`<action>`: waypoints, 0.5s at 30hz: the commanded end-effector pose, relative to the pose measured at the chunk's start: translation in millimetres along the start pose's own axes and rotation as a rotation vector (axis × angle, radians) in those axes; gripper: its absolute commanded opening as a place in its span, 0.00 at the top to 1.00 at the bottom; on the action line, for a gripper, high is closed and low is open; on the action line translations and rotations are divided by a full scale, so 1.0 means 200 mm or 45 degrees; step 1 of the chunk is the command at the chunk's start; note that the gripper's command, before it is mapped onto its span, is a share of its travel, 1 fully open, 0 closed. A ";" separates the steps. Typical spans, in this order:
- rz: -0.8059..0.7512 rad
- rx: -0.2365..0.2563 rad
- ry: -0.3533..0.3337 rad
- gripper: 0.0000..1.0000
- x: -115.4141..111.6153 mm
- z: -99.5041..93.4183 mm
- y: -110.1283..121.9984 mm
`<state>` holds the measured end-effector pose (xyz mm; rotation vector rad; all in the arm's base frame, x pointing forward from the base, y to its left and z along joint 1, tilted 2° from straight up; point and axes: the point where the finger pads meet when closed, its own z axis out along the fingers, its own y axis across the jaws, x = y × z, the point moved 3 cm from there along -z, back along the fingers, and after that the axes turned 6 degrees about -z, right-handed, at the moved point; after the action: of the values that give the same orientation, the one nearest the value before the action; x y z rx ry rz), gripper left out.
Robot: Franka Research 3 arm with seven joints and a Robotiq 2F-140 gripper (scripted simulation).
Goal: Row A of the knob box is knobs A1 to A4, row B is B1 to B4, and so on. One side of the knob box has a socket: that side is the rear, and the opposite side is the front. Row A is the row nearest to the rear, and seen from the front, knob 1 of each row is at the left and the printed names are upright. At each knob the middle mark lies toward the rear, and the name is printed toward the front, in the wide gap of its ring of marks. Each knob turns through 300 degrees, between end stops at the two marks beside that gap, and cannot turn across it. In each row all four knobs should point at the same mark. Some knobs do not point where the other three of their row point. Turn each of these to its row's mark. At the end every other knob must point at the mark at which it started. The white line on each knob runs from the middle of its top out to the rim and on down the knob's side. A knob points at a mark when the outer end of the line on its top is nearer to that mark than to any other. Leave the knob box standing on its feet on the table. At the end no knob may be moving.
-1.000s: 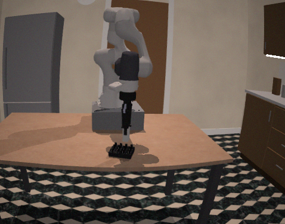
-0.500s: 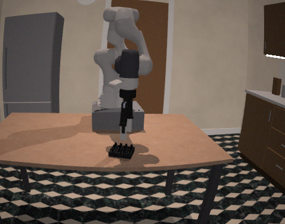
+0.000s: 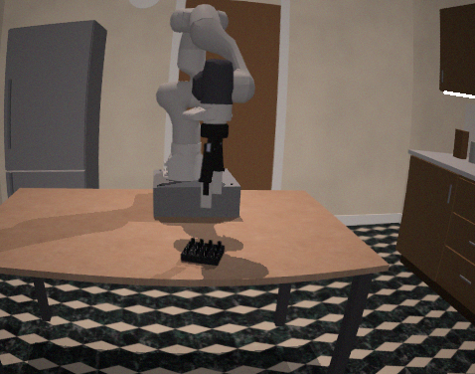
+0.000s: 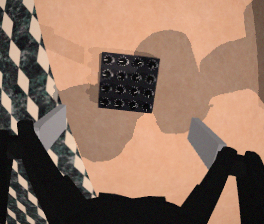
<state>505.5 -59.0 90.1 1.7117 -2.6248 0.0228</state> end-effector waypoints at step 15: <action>0.009 -0.029 0.014 0.00 0.01 -0.09 0.03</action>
<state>500.6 -58.2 108.5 1.6988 -2.6140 0.0038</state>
